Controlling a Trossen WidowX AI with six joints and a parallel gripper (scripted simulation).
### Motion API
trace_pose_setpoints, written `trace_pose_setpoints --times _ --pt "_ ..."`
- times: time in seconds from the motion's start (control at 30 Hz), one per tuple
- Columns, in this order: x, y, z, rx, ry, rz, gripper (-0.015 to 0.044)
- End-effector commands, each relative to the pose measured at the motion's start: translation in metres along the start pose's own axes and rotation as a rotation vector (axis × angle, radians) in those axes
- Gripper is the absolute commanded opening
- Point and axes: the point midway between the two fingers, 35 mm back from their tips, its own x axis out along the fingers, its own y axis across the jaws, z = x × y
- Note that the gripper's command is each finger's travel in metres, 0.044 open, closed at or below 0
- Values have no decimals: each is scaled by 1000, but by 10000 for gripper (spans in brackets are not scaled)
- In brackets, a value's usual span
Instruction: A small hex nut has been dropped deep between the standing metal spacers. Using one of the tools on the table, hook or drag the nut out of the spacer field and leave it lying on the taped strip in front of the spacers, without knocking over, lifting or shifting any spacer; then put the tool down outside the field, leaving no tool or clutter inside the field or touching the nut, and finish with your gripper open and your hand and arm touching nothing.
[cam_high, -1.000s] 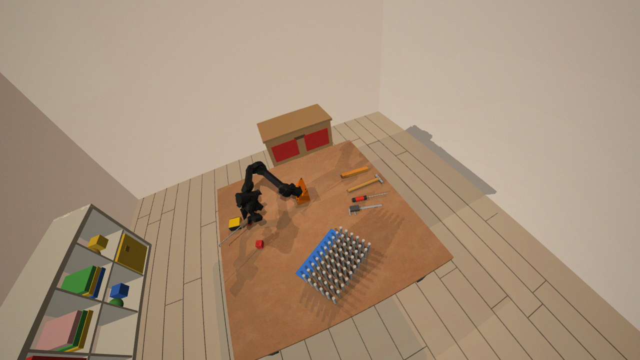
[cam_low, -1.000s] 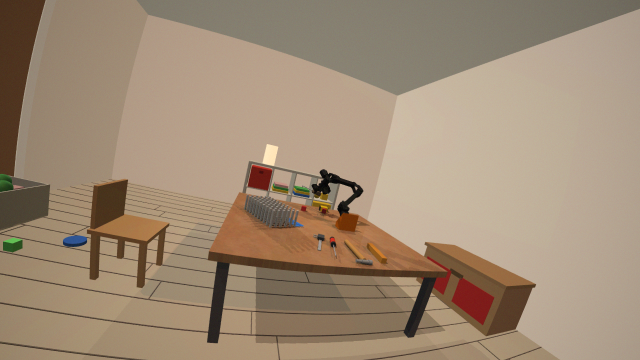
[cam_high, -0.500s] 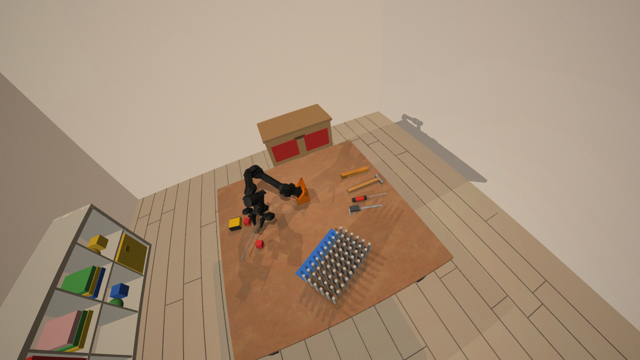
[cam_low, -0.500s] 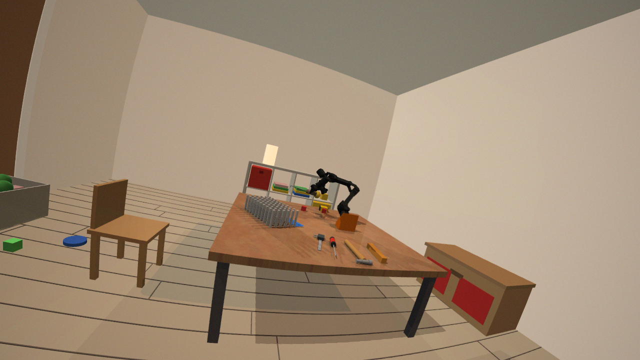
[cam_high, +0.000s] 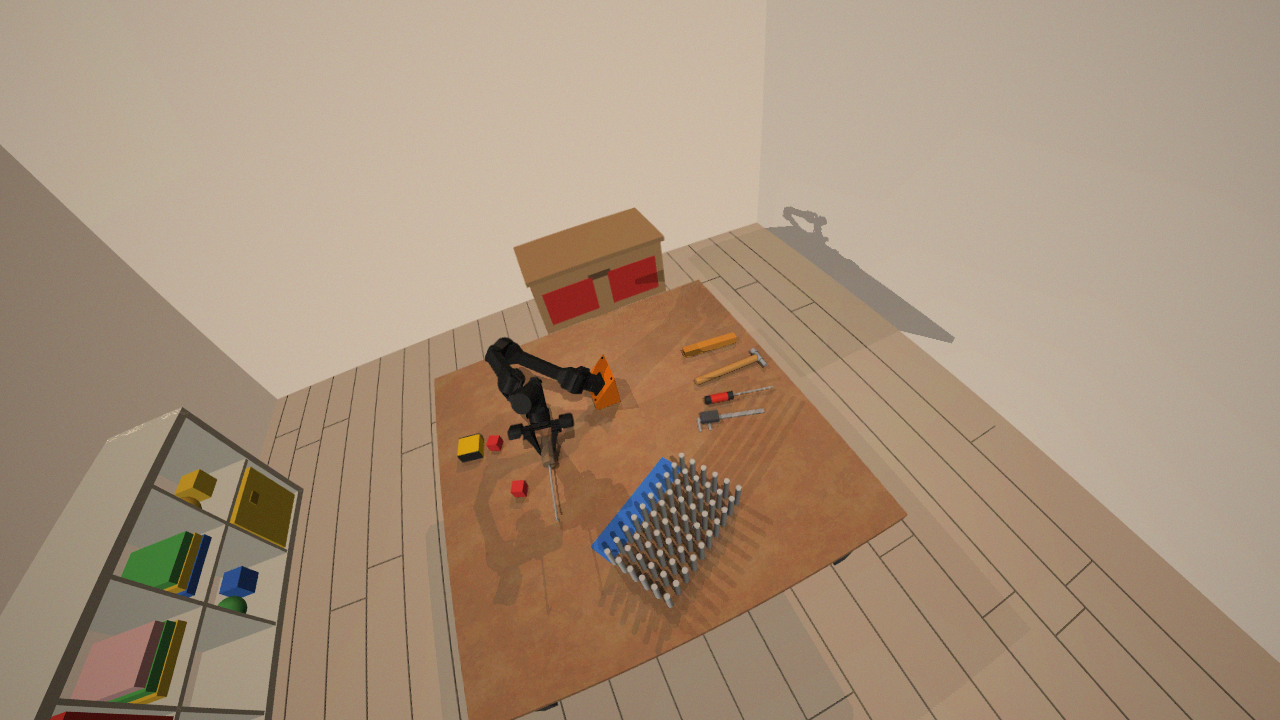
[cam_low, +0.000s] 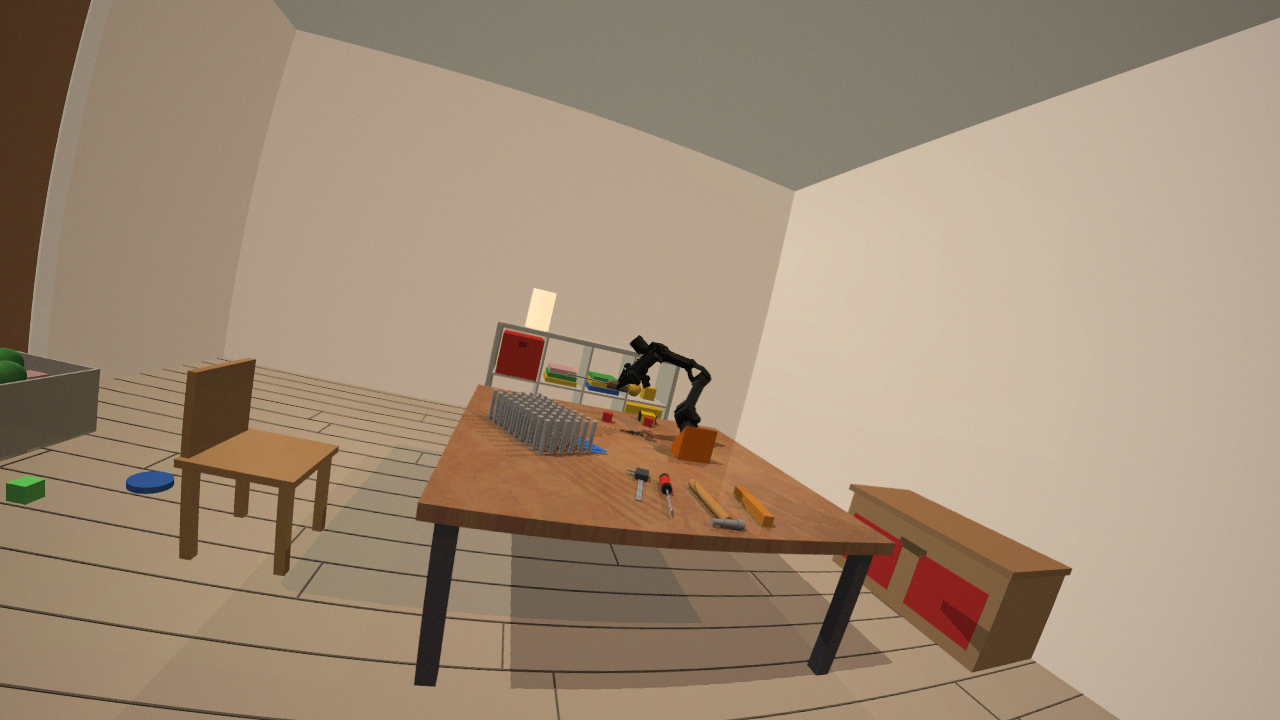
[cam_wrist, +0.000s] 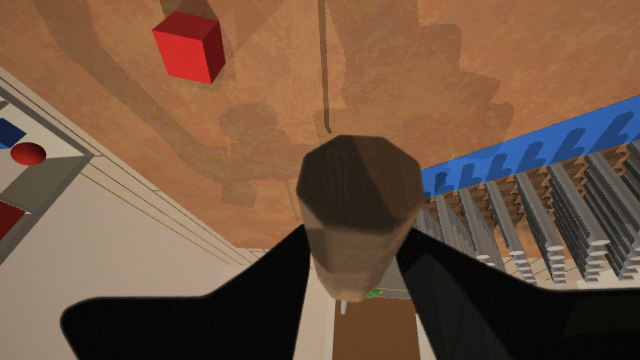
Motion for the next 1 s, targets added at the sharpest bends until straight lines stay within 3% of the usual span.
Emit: trace_pose_setpoints --times 0.0,0.47,0.67,0.97 --pt "-3 -25 -5 -115 14 -78 0" --pt "-21 -105 -3 -511 48 -318 0" --pt "-24 -113 -2 -552 51 -341 0" --pt "6 -121 11 -548 39 -359 0"
